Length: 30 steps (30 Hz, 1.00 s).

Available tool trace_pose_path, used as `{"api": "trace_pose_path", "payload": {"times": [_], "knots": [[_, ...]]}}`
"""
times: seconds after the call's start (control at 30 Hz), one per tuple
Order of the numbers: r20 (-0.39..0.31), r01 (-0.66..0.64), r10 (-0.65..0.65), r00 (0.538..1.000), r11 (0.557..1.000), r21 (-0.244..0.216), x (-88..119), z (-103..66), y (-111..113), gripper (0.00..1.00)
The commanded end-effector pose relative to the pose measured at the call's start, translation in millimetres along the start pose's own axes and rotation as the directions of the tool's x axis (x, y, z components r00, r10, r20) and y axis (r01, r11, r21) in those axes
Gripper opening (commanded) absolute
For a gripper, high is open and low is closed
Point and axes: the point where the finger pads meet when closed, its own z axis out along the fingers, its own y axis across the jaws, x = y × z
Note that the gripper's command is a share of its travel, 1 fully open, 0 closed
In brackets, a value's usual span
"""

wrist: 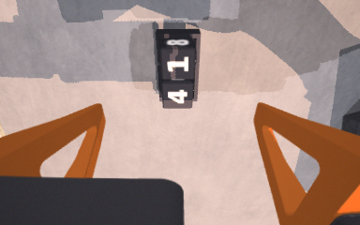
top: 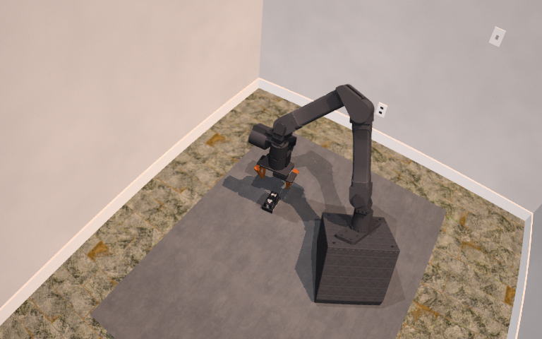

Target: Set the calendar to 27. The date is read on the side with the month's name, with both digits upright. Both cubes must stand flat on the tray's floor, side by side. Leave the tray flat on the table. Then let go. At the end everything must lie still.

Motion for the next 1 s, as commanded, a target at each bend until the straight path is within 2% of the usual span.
{"api": "trace_pose_path", "payload": {"times": [0.0, 0.3, 0.5, 0.57, 0.97], "knots": [[0.005, -0.002, 0.002, 1.000, 1.000, -0.011, -1, -4.0, 2, 1.00], [0.005, -0.002, 0.002, 1.000, 1.000, -0.011, -1, -5.5, 2, 1.00], [0.004, -0.002, 0.002, 1.000, 1.000, -0.011, -1, -21.2, 2, 1.00], [0.004, -0.002, 0.002, 1.000, 1.000, -0.011, -1, -21.2, 2, 1.00], [0.004, -0.002, 0.002, 1.000, 1.000, -0.011, 0, -75.5, 2, 1.00]]}}
